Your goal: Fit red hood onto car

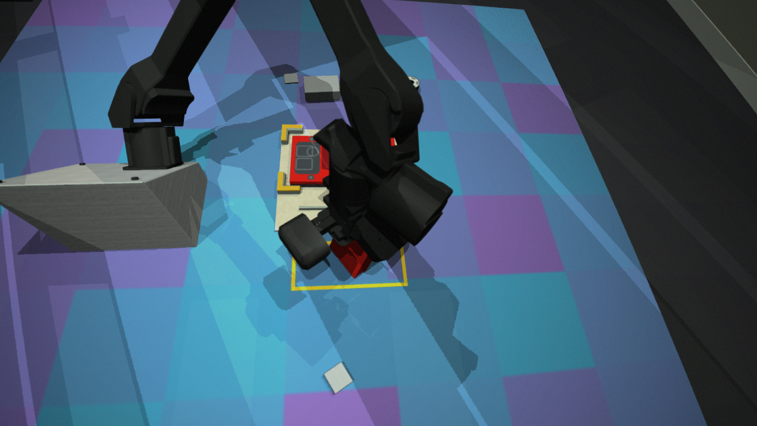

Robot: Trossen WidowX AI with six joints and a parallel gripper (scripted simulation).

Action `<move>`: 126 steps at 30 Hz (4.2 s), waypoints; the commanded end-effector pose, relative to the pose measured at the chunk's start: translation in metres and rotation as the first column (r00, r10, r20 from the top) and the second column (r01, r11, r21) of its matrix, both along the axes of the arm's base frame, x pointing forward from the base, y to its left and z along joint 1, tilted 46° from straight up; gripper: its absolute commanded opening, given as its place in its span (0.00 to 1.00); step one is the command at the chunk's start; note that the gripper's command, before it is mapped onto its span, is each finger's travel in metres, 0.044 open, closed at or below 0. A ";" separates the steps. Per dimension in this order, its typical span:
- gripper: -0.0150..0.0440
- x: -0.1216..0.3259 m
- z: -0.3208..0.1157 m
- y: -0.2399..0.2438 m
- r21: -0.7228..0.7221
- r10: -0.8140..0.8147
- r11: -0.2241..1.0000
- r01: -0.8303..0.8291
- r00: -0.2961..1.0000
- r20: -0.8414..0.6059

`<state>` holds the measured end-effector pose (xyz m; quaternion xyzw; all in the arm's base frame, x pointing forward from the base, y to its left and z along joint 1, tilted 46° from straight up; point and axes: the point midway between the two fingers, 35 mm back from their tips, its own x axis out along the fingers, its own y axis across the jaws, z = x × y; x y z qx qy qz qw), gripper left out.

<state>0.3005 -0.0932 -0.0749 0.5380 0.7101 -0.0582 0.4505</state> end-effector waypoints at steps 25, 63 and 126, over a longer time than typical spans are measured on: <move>0.25 0.009 0.056 -0.051 0.001 -0.025 1.000 0.025 1.000 0.007; 1.00 0.049 0.034 0.006 -0.502 0.690 0.502 -0.704 -0.024 0.723; 1.00 0.047 0.001 0.037 -0.502 0.690 0.502 -0.704 -0.024 0.724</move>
